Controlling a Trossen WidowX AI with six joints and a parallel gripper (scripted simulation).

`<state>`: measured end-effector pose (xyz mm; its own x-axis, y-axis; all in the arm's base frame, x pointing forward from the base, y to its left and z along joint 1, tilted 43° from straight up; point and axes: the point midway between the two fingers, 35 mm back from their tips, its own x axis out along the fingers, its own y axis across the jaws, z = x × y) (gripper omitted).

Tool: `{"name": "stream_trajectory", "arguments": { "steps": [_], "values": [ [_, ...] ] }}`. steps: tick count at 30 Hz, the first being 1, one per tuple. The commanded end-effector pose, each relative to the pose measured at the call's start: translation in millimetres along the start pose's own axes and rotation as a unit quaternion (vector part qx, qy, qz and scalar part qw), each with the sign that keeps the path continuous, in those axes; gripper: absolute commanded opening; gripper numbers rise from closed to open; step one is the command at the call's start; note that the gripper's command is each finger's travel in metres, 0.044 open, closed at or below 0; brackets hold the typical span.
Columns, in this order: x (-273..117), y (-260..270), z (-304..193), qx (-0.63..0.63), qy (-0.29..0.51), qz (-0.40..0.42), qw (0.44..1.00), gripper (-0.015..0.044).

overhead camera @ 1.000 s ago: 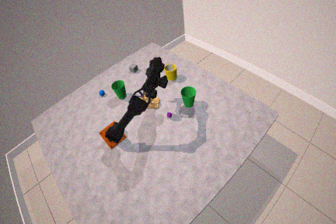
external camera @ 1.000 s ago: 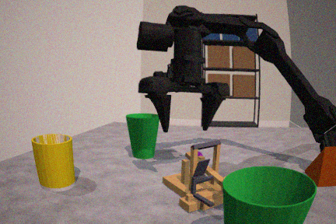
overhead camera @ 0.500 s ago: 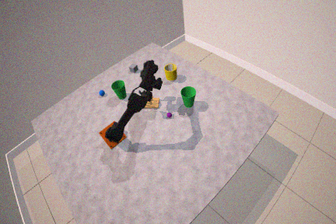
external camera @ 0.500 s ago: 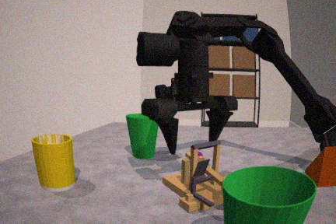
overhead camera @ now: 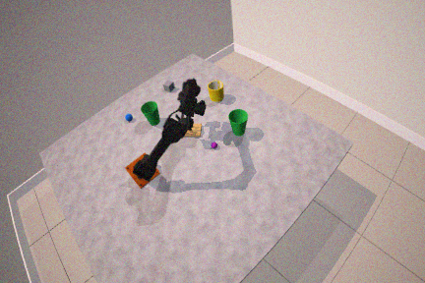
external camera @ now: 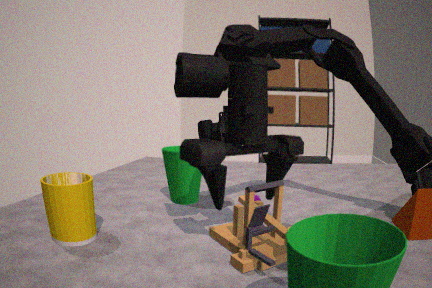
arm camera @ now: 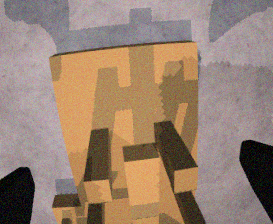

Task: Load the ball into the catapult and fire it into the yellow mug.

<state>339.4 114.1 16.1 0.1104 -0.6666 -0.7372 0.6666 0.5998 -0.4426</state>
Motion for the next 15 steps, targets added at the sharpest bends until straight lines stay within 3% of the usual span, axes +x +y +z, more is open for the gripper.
{"name": "stream_trajectory", "arguments": {
  "steps": [1, 15],
  "values": [
    [6.4, 0.0, 0.0, -0.003, -0.003, -0.001, 1.000, 0.0440],
    [29.0, -0.5, -0.1, -0.003, -0.004, -0.001, 1.000, 0.0440]
  ]
}}
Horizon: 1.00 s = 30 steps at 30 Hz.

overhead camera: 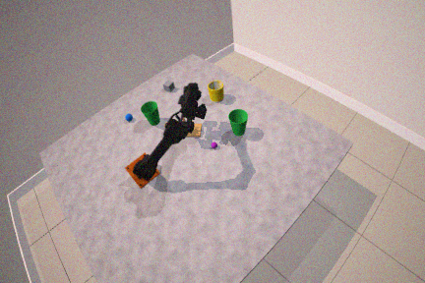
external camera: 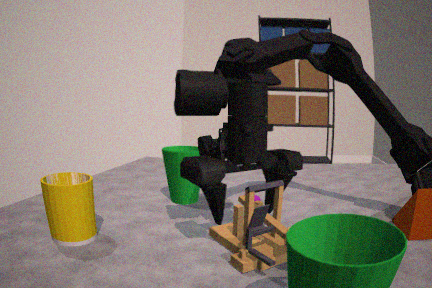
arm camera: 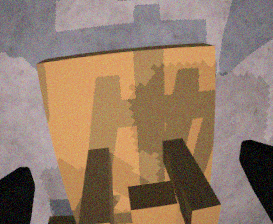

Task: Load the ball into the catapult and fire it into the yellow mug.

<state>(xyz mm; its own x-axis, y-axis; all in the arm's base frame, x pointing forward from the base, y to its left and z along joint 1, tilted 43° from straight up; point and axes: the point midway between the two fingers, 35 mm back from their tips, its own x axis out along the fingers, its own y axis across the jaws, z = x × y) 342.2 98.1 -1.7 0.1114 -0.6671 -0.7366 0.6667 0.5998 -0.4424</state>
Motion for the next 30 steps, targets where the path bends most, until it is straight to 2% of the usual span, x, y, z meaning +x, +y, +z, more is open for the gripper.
{"name": "stream_trajectory", "arguments": {
  "steps": [1, 5, 16, 22, 24, 26, 30],
  "values": [
    [6.5, -0.7, -0.1, -0.003, -0.003, -0.002, 1.000, 0.0440],
    [10.4, -1.0, -0.2, -0.003, -0.003, -0.002, 1.000, 0.0440],
    [7.5, -0.6, -0.1, 0.000, 0.000, -0.001, 1.000, 0.0151],
    [7.5, -0.6, -0.1, 0.000, 0.000, -0.001, 1.000, 0.0111],
    [-3.4, 0.1, 0.0, 0.000, 0.000, -0.001, 1.000, 0.0059],
    [-30.8, 0.1, -0.3, 0.000, 0.001, -0.001, 1.000, 0.0006],
    [-41.9, -0.6, -0.6, 0.000, 0.001, -0.001, 1.000, 0.0000]
  ]
}}
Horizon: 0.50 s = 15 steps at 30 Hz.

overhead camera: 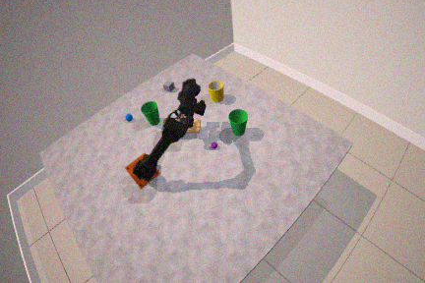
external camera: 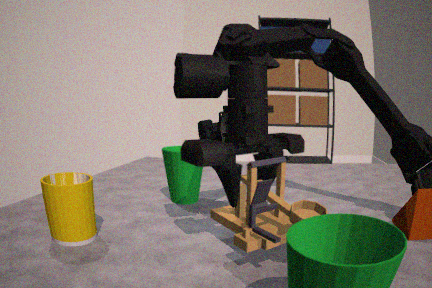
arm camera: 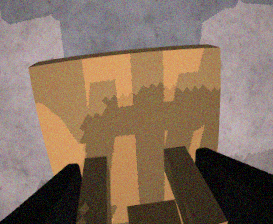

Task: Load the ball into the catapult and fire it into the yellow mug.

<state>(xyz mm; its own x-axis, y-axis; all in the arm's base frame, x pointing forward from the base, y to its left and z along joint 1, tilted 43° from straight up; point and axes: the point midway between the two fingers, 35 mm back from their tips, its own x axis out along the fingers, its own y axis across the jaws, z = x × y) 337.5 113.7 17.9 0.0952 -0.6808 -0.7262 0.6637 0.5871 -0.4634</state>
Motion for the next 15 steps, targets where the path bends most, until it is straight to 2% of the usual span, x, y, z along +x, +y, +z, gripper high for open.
{"name": "stream_trajectory", "arguments": {
  "steps": [1, 15],
  "values": [
    [-16.6, 1.4, -0.4, 0.001, 0.001, 0.011, 1.000, 0.0000],
    [-15.6, -0.6, -10.2, -0.228, -0.003, 0.010, 0.974, 0.0000]
  ]
}}
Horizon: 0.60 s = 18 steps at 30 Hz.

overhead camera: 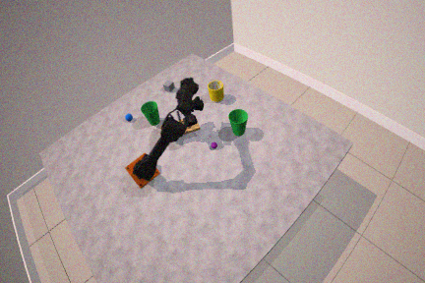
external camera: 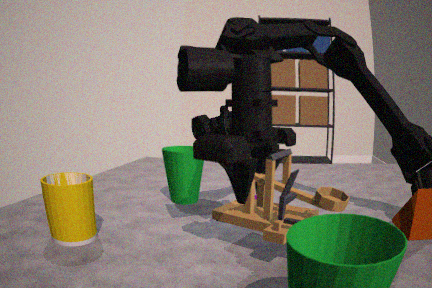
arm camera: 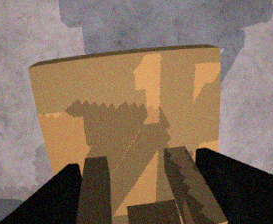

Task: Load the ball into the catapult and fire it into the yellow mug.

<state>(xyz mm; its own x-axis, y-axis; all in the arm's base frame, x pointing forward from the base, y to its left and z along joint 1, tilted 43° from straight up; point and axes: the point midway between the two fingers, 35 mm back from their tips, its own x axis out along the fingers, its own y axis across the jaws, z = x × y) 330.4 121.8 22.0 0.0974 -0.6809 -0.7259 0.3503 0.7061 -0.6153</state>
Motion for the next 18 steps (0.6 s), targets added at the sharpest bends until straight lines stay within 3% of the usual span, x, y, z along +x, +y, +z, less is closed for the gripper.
{"name": "stream_trajectory", "arguments": {
  "steps": [1, 18],
  "values": [
    [-6.4, 2.9, -3.4, -0.062, -0.004, 0.009, 0.998, 0.0000],
    [-5.5, 23.9, -18.1, -0.324, -0.008, 0.007, 0.946, 0.0000]
  ]
}}
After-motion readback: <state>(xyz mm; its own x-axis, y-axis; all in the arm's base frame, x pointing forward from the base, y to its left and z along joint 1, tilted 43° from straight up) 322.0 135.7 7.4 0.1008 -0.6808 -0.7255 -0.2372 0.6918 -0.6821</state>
